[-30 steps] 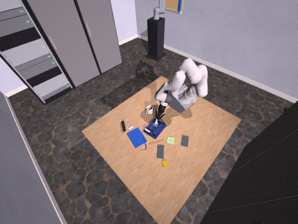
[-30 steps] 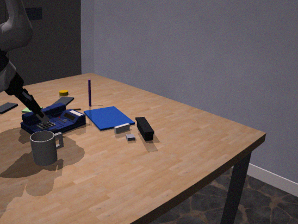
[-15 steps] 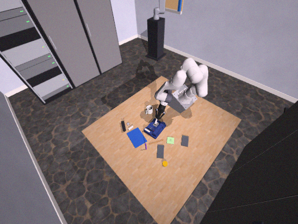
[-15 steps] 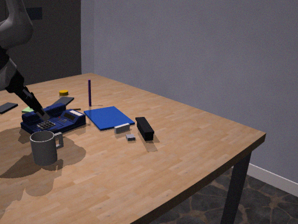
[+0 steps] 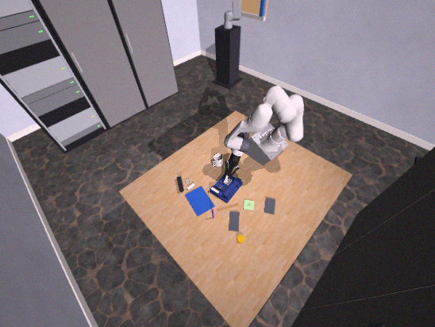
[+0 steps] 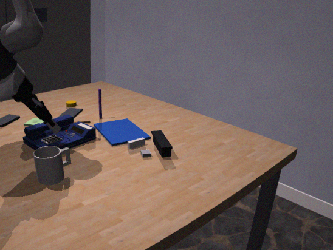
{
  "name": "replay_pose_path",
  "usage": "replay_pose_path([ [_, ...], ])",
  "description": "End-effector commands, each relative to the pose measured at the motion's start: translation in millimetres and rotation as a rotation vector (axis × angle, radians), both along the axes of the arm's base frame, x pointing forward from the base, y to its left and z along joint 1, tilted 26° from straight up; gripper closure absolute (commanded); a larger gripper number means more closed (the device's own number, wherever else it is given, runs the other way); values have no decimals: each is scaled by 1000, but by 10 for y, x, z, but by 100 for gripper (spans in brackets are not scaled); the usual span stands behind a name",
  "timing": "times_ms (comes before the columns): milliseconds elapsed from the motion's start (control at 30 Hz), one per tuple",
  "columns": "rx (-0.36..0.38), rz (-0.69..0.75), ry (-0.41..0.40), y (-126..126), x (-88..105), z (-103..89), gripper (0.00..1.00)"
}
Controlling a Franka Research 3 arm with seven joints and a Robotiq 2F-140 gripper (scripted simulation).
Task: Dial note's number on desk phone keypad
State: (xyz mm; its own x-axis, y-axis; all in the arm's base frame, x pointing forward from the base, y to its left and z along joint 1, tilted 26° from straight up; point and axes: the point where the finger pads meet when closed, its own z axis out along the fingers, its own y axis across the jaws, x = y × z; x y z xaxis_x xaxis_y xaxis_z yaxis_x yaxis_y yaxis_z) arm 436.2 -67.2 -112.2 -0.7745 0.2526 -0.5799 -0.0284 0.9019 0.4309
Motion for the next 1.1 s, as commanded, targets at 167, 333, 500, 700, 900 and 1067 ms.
replay_pose_path([
  [167, 11, -13, 13, 0, 8, -15, 100],
  [333, 11, -13, 13, 12, 9, -39, 100],
  [500, 11, -13, 13, 26, 11, -68, 100],
  [700, 11, -13, 13, 28, 12, -71, 100],
  [900, 11, -13, 13, 32, 12, -79, 100],
  [1067, 11, -13, 13, 34, 13, -84, 100],
])
